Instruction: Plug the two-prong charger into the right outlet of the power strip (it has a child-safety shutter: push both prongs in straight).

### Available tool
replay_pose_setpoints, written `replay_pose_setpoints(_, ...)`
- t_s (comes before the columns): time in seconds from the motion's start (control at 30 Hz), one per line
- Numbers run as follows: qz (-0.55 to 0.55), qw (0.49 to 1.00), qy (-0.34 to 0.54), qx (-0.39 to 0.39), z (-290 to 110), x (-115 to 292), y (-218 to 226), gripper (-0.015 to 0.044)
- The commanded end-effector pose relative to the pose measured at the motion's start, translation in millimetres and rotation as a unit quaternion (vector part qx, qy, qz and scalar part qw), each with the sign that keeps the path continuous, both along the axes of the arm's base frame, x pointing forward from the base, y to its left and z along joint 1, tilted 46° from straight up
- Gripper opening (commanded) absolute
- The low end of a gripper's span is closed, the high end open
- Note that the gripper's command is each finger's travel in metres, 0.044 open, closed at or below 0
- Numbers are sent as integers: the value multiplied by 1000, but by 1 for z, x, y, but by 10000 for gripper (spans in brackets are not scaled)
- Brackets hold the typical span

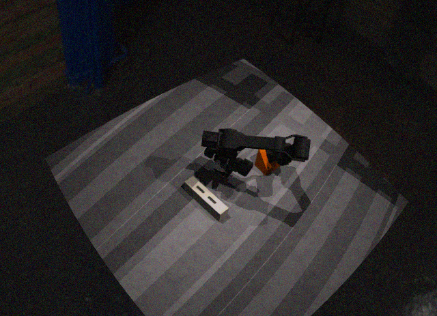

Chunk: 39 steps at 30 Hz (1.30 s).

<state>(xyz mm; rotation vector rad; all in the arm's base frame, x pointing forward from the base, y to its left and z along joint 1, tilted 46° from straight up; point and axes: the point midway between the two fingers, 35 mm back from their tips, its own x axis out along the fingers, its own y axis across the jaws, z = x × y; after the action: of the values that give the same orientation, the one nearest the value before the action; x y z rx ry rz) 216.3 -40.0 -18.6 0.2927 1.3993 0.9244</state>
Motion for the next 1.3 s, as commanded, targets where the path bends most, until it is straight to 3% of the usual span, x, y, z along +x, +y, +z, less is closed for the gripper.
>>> replay_pose_setpoints(0.0, -11, 1000, 9, -3, -3, 3, 1, 0)
replay_pose_setpoints(0.5, -65, 996, 66, -6, -24, 11, 20, 0)
replay_pose_setpoints(1.27, -77, 994, 78, -6, -26, 39, 25, 0)
